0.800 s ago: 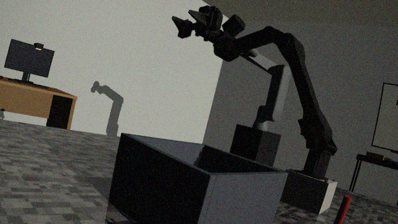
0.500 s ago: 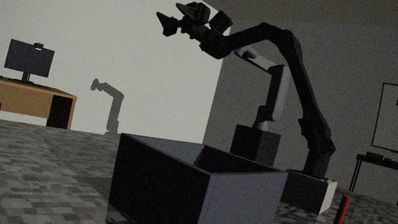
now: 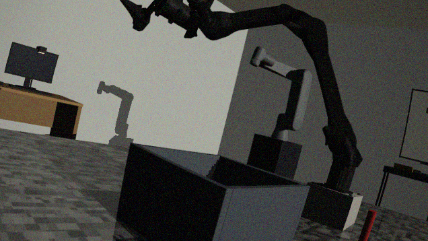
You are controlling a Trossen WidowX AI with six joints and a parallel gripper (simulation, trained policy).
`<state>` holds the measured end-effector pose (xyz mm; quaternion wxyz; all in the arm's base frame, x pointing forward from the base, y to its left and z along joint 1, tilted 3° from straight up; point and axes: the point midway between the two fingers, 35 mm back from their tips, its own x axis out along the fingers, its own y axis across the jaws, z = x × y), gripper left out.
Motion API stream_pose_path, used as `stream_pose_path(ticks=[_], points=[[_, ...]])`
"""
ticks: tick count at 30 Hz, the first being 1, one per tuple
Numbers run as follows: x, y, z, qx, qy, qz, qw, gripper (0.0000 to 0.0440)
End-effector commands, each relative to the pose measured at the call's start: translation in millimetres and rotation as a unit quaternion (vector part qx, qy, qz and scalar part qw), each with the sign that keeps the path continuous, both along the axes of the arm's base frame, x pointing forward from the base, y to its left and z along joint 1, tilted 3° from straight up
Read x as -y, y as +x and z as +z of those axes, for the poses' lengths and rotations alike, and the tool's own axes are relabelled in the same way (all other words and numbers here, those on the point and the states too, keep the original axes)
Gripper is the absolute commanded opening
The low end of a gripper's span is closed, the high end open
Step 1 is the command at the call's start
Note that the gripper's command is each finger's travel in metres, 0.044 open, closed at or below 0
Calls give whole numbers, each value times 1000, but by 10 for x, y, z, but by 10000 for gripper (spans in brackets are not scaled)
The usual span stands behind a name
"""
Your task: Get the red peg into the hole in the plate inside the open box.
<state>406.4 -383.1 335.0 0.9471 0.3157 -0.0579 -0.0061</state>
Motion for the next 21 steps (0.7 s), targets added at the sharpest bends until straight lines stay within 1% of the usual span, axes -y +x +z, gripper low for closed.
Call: stream_pose_path(ticks=[1, 6, 11, 16, 21], points=[[-206, 242, -105, -26, 40, -11, 999, 440], [-599, 586, -366, -84, 102, -22, 991, 440], [-1099, 825, -644, -156, 149, -28, 976, 440], [-1692, 937, -914, -236, 178, -27, 955, 440], [-2333, 908, -1155, -318, 191, -20, 928, 440]])
